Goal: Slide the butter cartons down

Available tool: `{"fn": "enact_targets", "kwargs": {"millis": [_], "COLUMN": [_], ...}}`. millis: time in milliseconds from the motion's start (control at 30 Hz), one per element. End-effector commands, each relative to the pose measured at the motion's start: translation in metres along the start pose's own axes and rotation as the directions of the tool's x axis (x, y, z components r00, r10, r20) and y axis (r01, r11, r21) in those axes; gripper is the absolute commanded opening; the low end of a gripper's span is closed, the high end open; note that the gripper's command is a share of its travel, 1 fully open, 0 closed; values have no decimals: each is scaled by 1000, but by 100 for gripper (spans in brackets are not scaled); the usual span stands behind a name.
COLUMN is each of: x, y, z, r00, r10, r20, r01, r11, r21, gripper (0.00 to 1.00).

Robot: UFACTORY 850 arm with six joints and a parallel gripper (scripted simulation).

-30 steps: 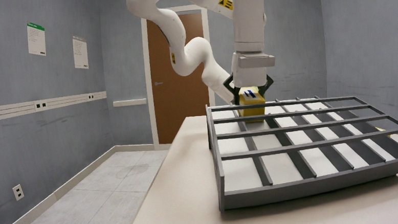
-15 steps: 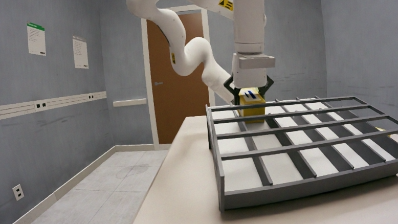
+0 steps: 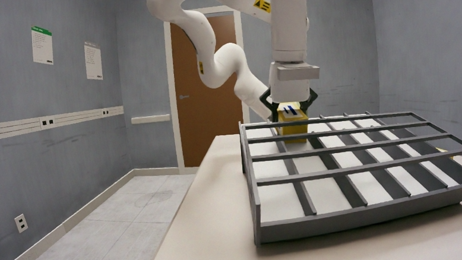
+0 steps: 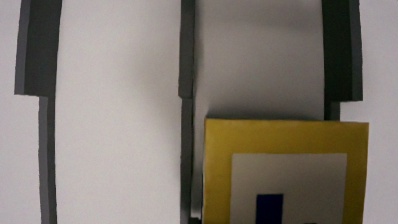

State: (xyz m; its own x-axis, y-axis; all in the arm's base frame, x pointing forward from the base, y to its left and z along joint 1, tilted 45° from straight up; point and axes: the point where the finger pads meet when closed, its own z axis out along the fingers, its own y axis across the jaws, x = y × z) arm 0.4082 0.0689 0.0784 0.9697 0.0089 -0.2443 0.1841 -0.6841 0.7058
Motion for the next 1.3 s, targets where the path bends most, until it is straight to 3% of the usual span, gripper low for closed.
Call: {"fn": "enact_targets", "kwargs": {"millis": [0,200,233,1267], "x": [0,0,0,1], "y": [0,0,0,0], "z": [-1,-1,-1,-1], "r00": [1000,1000,1000,1000], "r10": [0,0,0,1], "r20": [-1,-1,-1,-2], "r01": [0,0,0,-1], "r11": [1000,1000,1000,1000], "r21": [1,1,1,1], "gripper": [0,0,75,77]}}
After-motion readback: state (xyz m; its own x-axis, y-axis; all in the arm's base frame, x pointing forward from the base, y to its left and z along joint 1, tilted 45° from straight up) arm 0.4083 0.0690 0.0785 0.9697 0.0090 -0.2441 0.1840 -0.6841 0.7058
